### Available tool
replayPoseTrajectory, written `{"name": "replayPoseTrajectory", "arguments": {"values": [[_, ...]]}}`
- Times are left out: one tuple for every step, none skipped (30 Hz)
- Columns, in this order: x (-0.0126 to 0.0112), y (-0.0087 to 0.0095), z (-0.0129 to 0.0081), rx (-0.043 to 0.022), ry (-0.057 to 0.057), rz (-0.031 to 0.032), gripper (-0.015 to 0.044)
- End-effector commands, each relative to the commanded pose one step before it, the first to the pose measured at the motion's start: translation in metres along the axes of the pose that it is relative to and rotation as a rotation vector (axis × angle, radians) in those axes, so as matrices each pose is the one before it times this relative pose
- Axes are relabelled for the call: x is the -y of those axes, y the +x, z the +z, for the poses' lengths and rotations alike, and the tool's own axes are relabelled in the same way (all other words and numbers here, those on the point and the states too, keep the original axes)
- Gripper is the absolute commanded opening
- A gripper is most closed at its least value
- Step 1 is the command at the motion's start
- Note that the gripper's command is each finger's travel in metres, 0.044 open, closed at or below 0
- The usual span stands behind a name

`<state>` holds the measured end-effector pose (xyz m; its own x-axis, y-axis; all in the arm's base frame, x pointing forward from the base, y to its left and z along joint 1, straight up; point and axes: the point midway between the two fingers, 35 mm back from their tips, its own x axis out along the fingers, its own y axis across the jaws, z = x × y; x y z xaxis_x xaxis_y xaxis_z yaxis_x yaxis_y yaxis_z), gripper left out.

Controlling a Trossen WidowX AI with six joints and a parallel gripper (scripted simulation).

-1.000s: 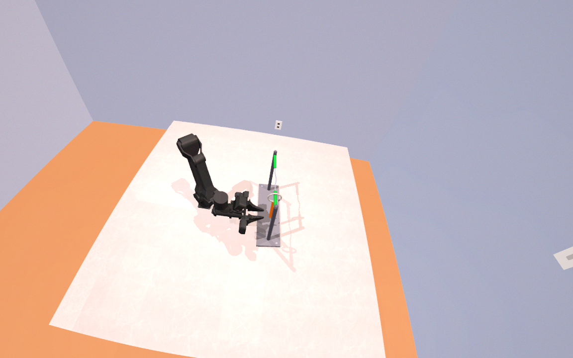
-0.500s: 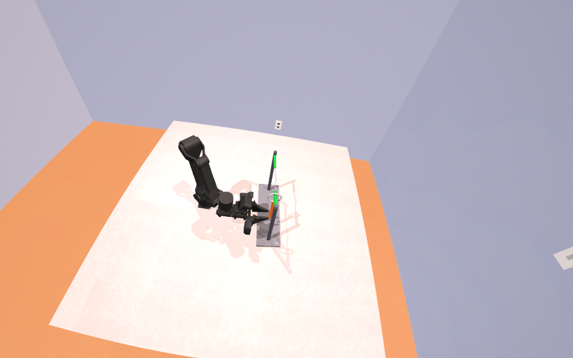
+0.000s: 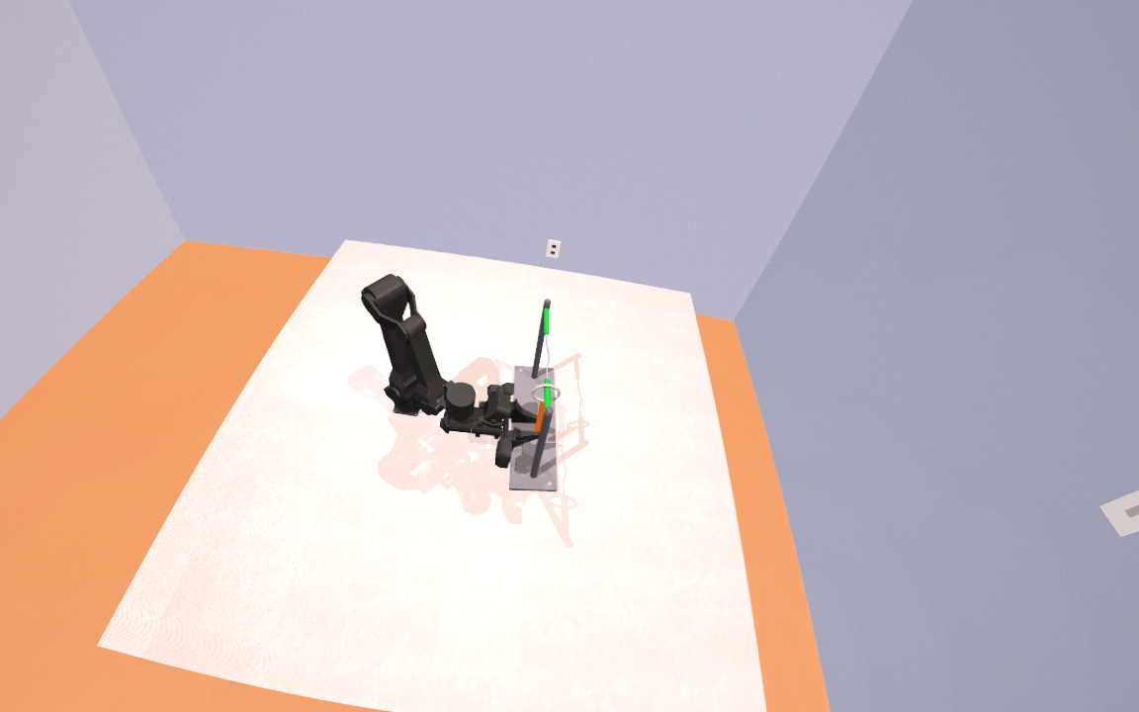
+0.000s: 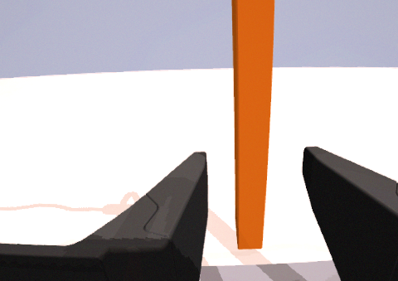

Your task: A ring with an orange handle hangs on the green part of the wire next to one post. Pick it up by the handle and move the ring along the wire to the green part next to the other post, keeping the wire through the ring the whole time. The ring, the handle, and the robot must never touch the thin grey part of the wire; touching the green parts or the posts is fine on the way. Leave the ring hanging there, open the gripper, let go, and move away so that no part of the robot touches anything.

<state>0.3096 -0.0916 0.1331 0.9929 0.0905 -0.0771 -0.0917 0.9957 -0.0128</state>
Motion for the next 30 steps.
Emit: {"name": "replayPoseTrajectory", "arguments": {"values": [[0.00036, 0.00720, 0.00025, 0.00181, 0.0022, -0.00160, 0.0160], [-0.00014, 0.00157, -0.00008, 0.00019, 0.0000, 0.00000, 0.0160], [-0.00015, 0.00157, -0.00009, 0.00020, 0.0000, 0.00000, 0.0160], [-0.00017, 0.00157, -0.00010, 0.00020, 0.0000, 0.00000, 0.0160], [-0.00018, 0.00158, -0.00011, 0.00021, 0.0001, 0.00000, 0.0160], [-0.00019, 0.00158, -0.00012, 0.00021, 0.0001, 0.00000, 0.0160], [-0.00021, 0.00158, -0.00013, 0.00022, 0.0001, 0.00000, 0.0160], [-0.00022, 0.00158, -0.00014, 0.00023, 0.0001, 0.00000, 0.0160], [-0.00024, 0.00159, -0.00015, 0.00023, 0.0001, 0.00000, 0.0160], [-0.00025, 0.00159, -0.00016, 0.00024, 0.0001, 0.00000, 0.0160], [-0.00026, 0.00159, -0.00017, 0.00024, 0.0001, 0.00000, 0.0160], [-0.00028, 0.00159, -0.00018, 0.00025, 0.0001, 0.00000, 0.0160], [-0.00029, 0.00159, -0.00019, 0.00025, 0.0001, 0.00000, 0.0160], [-0.00031, 0.00159, -0.00020, 0.00026, 0.0001, 0.00000, 0.0160], [-0.00026, 0.00131, -0.00017, 0.00022, 0.0001, 0.00000, 0.0160], [-0.00016, 0.00079, -0.00010, 0.00013, 0.0000, 0.00000, 0.0160], [-0.00006, 0.00026, -0.00004, 0.00004, 0.0000, 0.00000, 0.0160], [0.00000, 0.00000, 0.00000, 0.00000, 0.0000, 0.00000, 0.0160], [0.00000, 0.00000, 0.00000, 0.00000, 0.0000, 0.00000, 0.0160], [0.00000, 0.00000, 0.00000, 0.00000, 0.0000, 0.00000, 0.0160], [0.00000, 0.00000, 0.00000, 0.00000, 0.0000, 0.00000, 0.0160], [0.00000, 0.00000, 0.00000, 0.00000, 0.0000, 0.00000, 0.0160], [0.00000, 0.00000, 0.00000, 0.00000, 0.0000, 0.00000, 0.0160], [0.00000, 0.00000, 0.00000, 0.00000, 0.0000, 0.00000, 0.0160], [0.00000, 0.00000, 0.00000, 0.00000, 0.0000, 0.00000, 0.0160], [0.00000, 0.00000, 0.00000, 0.00000, 0.0000, 0.00000, 0.0160], [0.00000, 0.00000, 0.00000, 0.00000, 0.0000, 0.00000, 0.0160], [0.00000, 0.00000, 0.00000, 0.00000, 0.0000, 0.00000, 0.0160], [0.00000, 0.00000, 0.00000, 0.00000, 0.0000, 0.00000, 0.0160], [0.00000, 0.00000, 0.00000, 0.00000, 0.0000, 0.00000, 0.0160]]}}
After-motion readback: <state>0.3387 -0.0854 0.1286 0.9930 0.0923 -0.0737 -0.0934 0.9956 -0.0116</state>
